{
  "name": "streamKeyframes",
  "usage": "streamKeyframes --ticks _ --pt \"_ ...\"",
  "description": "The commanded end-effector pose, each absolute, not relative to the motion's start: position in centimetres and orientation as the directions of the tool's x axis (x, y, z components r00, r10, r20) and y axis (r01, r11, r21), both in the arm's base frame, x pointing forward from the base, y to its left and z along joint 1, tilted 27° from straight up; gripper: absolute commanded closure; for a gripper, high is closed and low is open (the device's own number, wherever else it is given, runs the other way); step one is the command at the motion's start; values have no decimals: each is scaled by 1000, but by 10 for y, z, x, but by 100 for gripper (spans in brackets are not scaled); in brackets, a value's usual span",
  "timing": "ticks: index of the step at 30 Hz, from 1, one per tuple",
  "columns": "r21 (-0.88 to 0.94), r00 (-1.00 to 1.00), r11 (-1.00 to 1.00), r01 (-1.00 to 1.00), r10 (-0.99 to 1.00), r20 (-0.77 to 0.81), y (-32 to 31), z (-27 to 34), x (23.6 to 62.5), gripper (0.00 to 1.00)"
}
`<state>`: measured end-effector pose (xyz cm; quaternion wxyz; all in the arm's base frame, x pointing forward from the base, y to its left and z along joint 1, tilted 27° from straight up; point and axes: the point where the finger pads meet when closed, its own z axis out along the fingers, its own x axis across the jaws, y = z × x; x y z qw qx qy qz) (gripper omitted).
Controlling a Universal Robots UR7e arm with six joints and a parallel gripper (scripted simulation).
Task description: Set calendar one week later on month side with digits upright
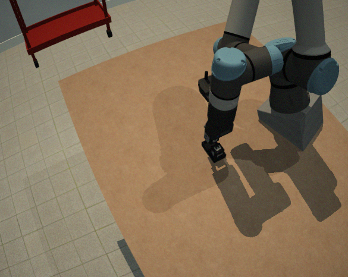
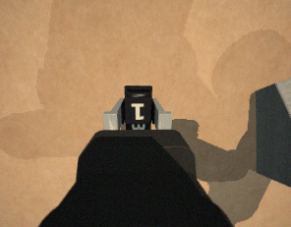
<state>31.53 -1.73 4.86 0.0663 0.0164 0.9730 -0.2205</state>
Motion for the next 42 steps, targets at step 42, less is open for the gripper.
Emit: streamKeyframes --ticks 42 --pt "-427 -991 902 61 3 -137 -23 37 317 40"
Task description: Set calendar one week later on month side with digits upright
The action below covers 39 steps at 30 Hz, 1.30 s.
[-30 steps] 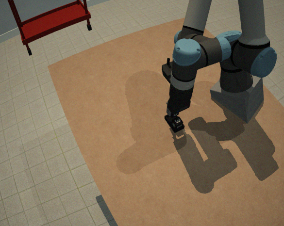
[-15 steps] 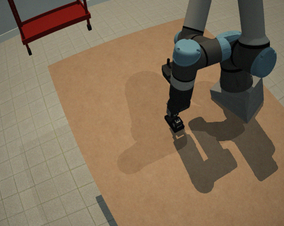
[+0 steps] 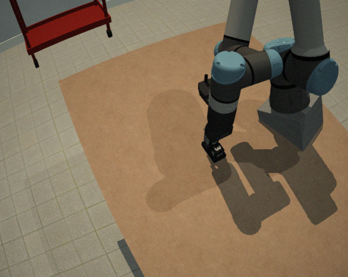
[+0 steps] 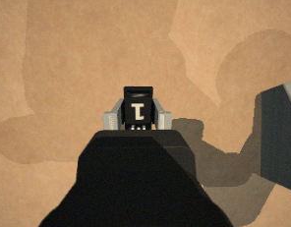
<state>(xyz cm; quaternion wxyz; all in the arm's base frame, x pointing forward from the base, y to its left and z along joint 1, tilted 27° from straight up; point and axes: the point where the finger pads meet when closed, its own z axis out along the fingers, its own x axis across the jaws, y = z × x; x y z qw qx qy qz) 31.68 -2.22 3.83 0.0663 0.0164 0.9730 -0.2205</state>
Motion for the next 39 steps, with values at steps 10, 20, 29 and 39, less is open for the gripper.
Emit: streamKeyframes --ticks 10,20,29,39 --pt "-427 -991 902 61 3 -137 -27 30 318 40" --pt "-427 -991 902 61 3 -137 -28 26 319 40" --pt "-427 -991 902 61 3 -137 -28 26 319 40" --pt "-427 -991 902 61 3 -137 -28 26 319 40"
